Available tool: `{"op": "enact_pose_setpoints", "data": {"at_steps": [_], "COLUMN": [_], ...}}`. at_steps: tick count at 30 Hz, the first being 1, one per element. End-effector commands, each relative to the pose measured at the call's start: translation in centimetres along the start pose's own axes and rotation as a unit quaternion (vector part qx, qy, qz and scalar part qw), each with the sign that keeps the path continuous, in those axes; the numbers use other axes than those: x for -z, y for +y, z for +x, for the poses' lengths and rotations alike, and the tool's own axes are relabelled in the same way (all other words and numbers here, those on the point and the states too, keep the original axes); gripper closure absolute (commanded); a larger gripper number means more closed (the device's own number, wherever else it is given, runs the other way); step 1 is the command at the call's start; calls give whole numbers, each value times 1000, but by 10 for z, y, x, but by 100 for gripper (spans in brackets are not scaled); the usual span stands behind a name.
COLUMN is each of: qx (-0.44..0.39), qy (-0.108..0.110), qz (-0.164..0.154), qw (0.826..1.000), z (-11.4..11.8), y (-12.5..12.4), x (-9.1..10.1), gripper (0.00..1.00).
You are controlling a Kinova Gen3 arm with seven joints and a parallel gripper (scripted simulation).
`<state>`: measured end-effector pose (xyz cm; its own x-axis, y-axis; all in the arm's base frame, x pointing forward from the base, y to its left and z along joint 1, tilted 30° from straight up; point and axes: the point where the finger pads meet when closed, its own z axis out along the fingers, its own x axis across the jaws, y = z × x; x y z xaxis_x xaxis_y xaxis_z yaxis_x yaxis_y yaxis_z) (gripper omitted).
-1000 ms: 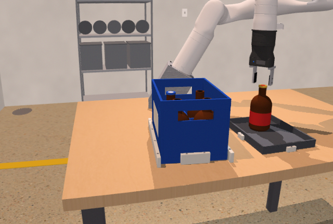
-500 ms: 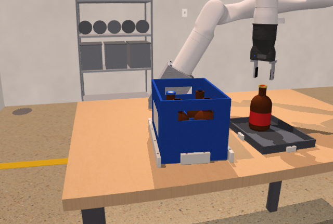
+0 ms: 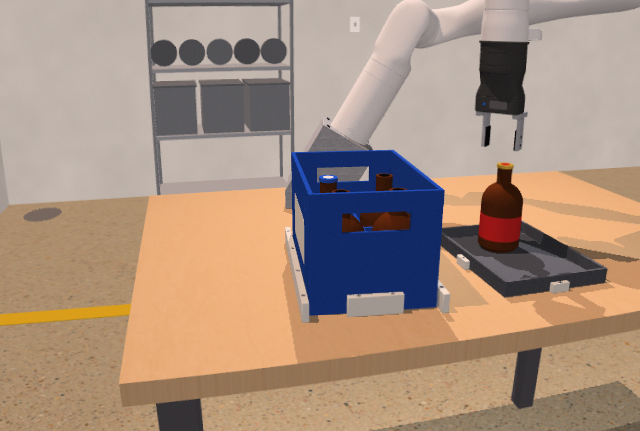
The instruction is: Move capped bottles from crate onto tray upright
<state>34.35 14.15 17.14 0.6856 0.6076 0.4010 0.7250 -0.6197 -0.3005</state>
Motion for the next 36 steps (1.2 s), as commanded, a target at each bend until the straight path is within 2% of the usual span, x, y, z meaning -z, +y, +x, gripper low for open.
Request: {"op": "enact_pose_setpoints", "data": {"at_steps": [1, 6, 9, 23, 26, 36], "qx": [-9, -9, -2, -9, -2, -7], "qy": [3, 3, 2, 3, 2, 3], "qz": [-5, -5, -2, -5, -2, -4], "qw": [1000, 1000, 1000, 1000, 1000, 1000], "z": [-5, -10, -8, -31, -29, -47], "y": [15, 31, 26, 67, 63, 90], "x": [5, 9, 7, 13, 11, 14], "gripper": [0, 0, 0, 0, 0, 0]}}
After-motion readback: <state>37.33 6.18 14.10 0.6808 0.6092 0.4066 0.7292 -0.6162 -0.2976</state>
